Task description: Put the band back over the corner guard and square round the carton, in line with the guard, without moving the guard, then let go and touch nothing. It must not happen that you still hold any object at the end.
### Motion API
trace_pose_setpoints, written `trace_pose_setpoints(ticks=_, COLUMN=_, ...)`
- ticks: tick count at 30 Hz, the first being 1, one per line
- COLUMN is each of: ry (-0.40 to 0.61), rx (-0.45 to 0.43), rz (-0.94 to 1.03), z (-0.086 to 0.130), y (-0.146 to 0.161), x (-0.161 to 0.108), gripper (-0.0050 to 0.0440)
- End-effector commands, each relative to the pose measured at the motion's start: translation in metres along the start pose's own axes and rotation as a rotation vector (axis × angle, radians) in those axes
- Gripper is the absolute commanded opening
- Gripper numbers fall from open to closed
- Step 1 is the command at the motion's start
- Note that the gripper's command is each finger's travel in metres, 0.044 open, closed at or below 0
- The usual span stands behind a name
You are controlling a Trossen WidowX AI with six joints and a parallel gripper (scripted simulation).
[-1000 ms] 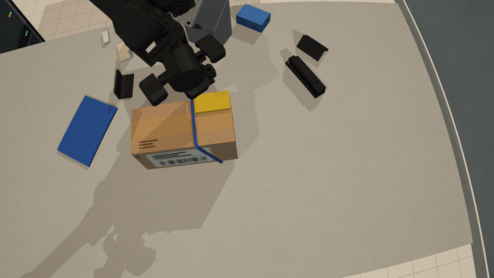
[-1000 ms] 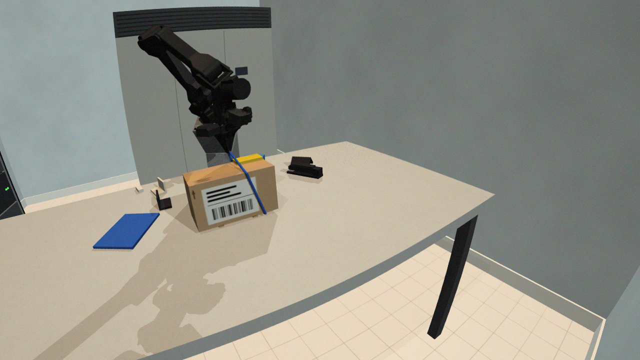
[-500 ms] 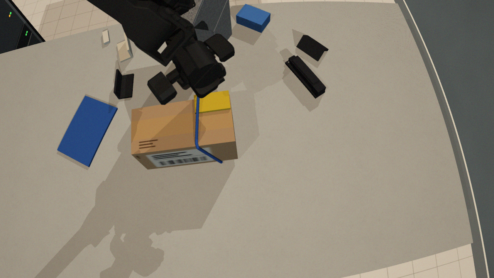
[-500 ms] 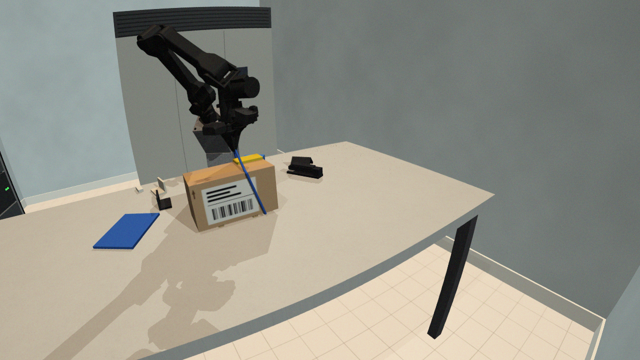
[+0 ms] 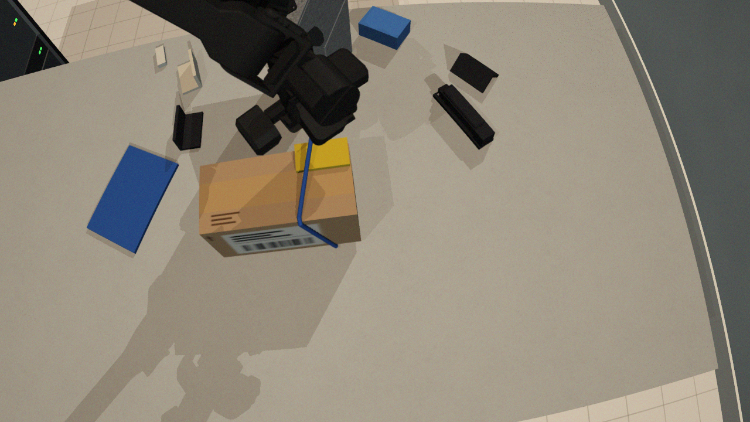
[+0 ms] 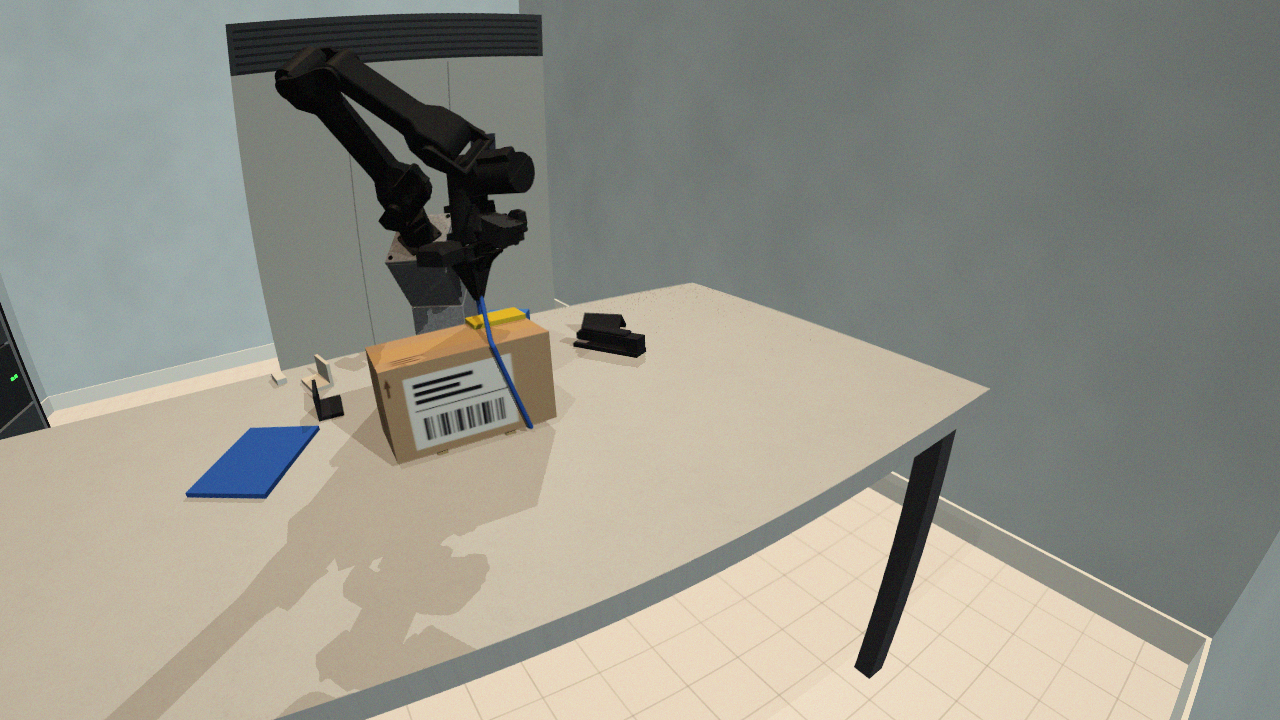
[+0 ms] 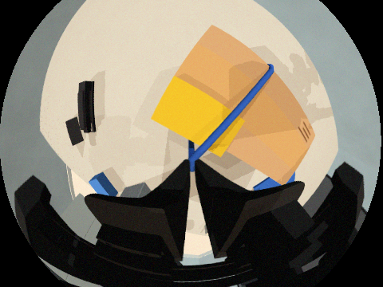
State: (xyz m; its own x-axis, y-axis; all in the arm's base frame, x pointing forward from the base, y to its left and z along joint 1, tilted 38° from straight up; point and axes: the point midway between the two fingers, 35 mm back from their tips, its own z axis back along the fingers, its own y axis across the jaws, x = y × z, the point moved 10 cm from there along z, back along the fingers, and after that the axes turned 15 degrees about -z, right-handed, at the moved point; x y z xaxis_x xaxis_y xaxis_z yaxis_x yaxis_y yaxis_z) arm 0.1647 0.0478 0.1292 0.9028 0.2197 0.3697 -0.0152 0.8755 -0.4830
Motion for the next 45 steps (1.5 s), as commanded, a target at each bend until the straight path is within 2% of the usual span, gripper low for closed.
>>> trace_pose_setpoints(ticks=1, ry=0.015, rx=-0.011, rz=0.012, z=-0.001, y=0.007, x=-0.001, gripper=0.0)
trace_pose_setpoints(ticks=20, ry=0.006, rx=-0.018, rz=0.014, z=0.0, y=0.019, x=0.001, gripper=0.0)
trace_pose_setpoints(ticks=45, ry=0.006, rx=-0.018, rz=0.014, z=0.0, y=0.008, x=0.035, gripper=0.0)
